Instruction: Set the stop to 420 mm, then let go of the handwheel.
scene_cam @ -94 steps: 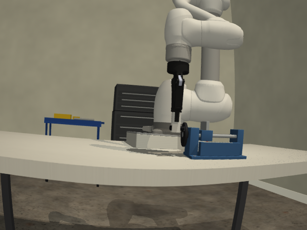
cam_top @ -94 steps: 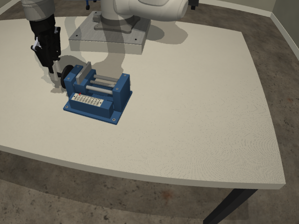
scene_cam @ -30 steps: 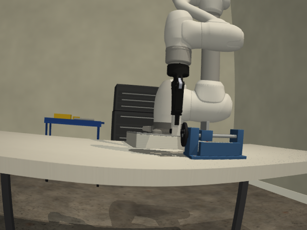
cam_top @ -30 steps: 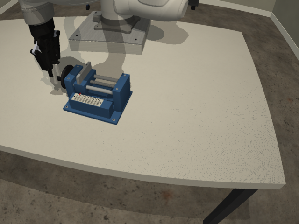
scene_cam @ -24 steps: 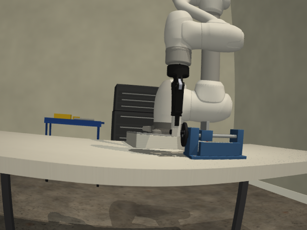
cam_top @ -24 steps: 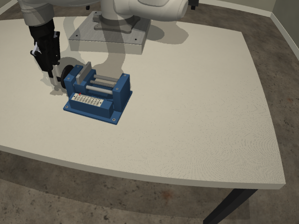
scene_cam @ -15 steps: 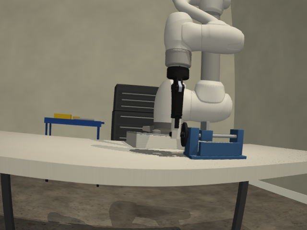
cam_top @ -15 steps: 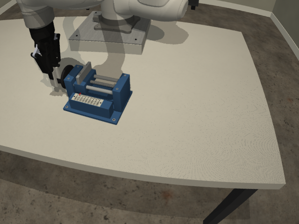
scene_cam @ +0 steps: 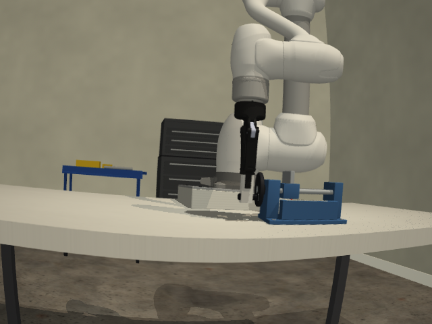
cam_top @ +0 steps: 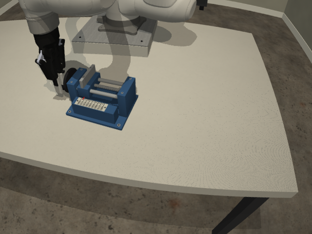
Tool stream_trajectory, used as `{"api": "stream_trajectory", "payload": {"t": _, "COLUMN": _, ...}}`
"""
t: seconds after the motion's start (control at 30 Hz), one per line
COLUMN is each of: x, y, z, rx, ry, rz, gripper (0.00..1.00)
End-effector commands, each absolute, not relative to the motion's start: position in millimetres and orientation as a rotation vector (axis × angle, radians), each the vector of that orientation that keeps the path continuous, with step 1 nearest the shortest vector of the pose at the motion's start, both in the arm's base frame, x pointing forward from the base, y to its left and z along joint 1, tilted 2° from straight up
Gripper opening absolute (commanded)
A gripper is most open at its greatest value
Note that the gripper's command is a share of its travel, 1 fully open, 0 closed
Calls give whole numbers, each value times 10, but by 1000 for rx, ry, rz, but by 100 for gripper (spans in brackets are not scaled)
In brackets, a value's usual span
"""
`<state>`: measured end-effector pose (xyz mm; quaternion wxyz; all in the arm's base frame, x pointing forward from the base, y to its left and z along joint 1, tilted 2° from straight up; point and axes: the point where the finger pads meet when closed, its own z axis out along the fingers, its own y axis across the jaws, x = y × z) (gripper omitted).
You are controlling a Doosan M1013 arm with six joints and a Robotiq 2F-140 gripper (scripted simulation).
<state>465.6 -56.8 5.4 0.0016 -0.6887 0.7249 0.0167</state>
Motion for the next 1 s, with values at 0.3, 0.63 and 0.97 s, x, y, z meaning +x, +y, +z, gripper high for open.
{"api": "stream_trajectory", "payload": {"t": 0.3, "x": 4495, "y": -563, "z": -74, "rx": -2170, "ry": 2273, "rz": 56, "gripper": 4}}
{"api": "stream_trajectory", "payload": {"t": 0.63, "x": 4329, "y": -556, "z": -60, "rx": -2170, "ry": 2273, "rz": 56, "gripper": 4}}
{"api": "stream_trajectory", "payload": {"t": 0.97, "x": 4240, "y": -553, "z": -4, "rx": -2170, "ry": 2273, "rz": 56, "gripper": 4}}
